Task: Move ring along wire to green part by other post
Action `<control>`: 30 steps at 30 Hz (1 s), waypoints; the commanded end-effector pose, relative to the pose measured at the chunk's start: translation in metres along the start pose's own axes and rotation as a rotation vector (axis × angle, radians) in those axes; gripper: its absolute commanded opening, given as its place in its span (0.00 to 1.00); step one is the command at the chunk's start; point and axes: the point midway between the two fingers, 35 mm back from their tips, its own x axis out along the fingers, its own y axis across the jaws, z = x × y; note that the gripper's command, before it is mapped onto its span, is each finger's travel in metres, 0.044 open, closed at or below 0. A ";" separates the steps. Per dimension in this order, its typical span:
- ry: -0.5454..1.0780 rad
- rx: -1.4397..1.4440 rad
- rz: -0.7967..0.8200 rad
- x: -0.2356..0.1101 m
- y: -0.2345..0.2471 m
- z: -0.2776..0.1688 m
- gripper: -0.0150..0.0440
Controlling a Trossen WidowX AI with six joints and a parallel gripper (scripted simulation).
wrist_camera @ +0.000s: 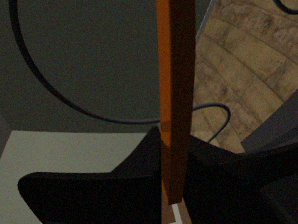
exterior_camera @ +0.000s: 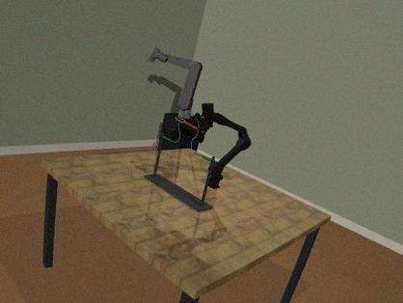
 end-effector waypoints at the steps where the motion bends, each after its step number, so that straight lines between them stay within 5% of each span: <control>1: -0.005 -0.042 -0.034 0.003 -0.004 0.002 0.00; 30: -0.049 -0.375 -0.224 0.003 -0.018 0.005 0.00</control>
